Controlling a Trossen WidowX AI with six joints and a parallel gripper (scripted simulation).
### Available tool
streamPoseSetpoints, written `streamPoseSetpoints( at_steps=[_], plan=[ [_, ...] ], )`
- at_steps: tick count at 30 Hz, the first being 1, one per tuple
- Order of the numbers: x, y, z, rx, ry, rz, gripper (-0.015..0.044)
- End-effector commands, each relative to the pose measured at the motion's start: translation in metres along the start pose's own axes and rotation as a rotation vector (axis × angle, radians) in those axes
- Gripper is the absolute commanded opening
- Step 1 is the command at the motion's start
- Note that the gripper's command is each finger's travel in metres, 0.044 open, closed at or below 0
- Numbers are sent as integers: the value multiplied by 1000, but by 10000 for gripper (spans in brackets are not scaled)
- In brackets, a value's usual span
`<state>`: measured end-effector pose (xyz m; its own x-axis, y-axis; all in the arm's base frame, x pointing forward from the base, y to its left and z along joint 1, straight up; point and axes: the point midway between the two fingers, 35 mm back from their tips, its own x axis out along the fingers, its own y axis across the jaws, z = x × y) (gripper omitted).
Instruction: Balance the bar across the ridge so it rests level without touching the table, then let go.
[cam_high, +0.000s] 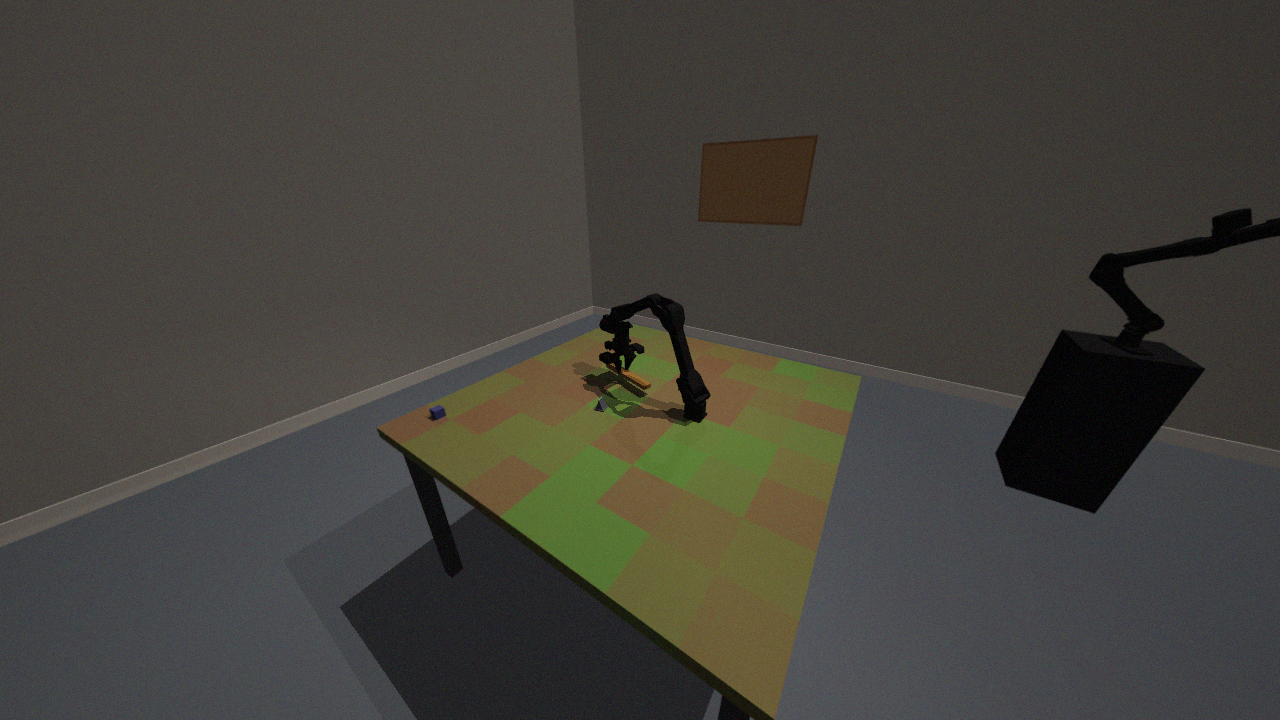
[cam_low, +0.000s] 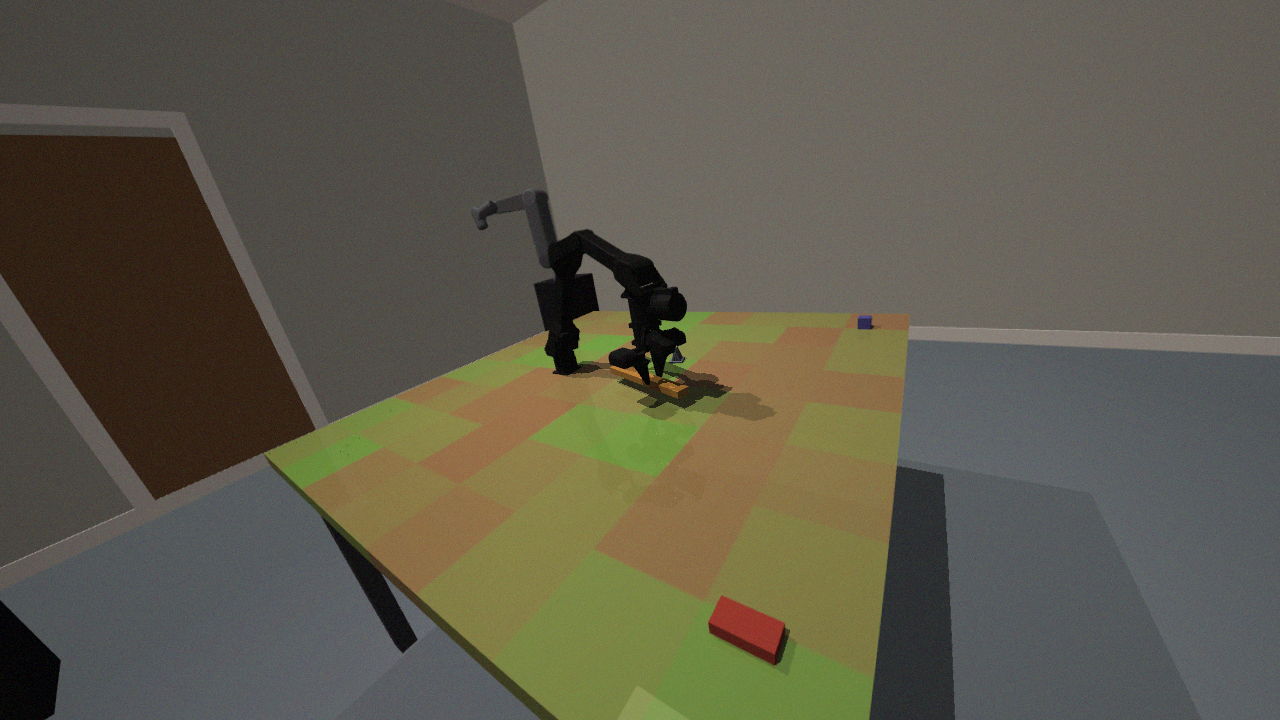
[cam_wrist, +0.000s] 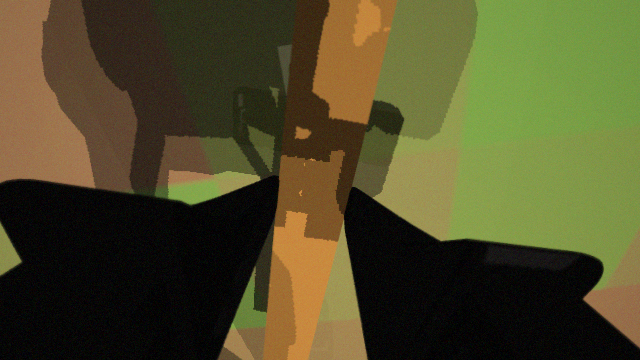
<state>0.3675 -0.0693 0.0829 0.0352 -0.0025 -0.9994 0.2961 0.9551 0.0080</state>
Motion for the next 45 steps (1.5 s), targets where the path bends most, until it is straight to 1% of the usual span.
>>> streamPoseSetpoints(
  at_steps=[1, 19, 22, 45],
  plan=[
    [-10, 0, 2, 2, -5, -2, 0],
    [-56, -1, -2, 5, -2, -4, 0],
    [-58, 2, -3, -2, -1, -4, 0],
    [-61, 89, -28, -241, 1, 5, 0]
  ],
)
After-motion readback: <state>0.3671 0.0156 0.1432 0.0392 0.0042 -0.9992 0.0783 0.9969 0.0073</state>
